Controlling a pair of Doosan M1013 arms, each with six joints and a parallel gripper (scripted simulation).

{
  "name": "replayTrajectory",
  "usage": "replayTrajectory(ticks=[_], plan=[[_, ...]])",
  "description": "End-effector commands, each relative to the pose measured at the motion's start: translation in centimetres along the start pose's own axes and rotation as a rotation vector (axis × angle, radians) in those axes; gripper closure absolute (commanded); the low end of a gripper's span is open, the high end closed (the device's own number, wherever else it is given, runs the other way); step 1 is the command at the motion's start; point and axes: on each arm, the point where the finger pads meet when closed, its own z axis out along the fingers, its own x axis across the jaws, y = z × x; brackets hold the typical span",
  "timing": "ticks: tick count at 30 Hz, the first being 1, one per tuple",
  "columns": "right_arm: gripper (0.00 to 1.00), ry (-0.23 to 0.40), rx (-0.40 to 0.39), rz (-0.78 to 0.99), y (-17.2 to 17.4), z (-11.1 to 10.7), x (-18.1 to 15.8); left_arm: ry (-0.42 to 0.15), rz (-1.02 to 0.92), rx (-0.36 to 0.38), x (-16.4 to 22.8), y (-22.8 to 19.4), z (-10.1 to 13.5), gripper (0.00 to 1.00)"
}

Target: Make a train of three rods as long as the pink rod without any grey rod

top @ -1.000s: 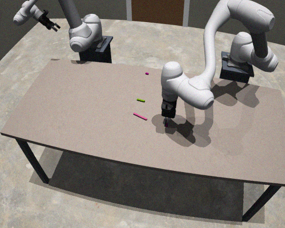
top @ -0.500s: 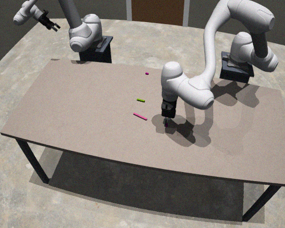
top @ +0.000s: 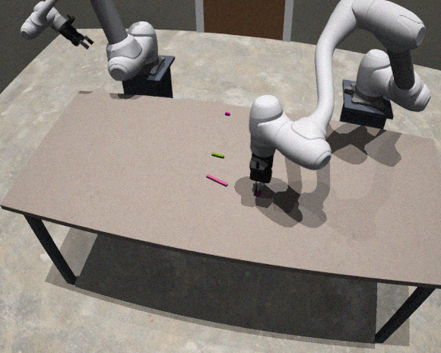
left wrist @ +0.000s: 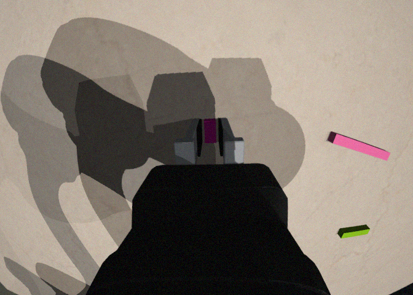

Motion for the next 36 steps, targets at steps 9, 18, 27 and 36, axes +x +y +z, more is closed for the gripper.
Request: replayTrajectory(ticks=[9, 18, 27, 36], plan=[[0.0, 0.0, -0.001, 0.0, 0.0, -0.1, 0.0, 0.001, 0.0, 0.002, 0.0, -0.1, -0.2, 0.46], [0.0, 0.0, -0.001, 0.0, 0.0, -0.1, 0.0, 0.001, 0.0, 0.002, 0.0, -0.1, -0.3, 0.46], [0.0, 0.0, -0.001, 0.0, 0.0, -0.1, 0.0, 0.001, 0.0, 0.002, 0.0, -0.1, -3.4, 0.46], [0.0, 0.0, -0.001, 0.0, 0.0, -0.1, 0.0, 0.001, 0.0, 0.002, 0.0, 0.0, -7.2, 0.46]])
